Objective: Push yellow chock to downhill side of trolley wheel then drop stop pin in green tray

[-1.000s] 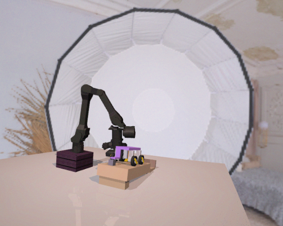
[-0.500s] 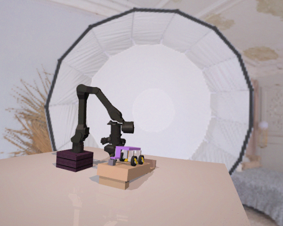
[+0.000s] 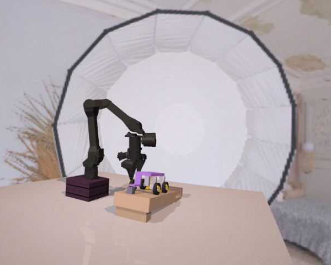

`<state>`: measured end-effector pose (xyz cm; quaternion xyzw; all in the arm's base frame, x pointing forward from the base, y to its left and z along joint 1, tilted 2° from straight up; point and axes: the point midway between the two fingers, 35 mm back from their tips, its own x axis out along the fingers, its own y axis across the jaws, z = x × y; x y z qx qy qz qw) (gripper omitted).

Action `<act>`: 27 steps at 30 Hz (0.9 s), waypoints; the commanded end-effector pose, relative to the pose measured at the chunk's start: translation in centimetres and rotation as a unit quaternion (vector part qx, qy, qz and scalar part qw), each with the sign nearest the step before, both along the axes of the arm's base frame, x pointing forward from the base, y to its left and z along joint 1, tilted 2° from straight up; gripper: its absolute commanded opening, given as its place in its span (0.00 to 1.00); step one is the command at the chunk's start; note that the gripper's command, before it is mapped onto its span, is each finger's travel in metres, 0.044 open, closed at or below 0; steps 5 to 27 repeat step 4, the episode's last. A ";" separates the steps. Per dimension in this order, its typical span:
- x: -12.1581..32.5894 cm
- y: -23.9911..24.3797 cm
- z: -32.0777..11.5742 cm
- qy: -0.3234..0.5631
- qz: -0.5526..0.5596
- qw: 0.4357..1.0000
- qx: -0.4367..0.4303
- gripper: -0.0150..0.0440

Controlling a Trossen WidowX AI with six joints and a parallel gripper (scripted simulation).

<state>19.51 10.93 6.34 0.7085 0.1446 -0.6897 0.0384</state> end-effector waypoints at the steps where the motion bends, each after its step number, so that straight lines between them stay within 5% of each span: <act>1: 0.0 0.1 0.6 0.000 -0.002 1.000 0.003 1.00; 27: 0.0 0.0 0.1 0.000 0.000 1.000 0.000 1.00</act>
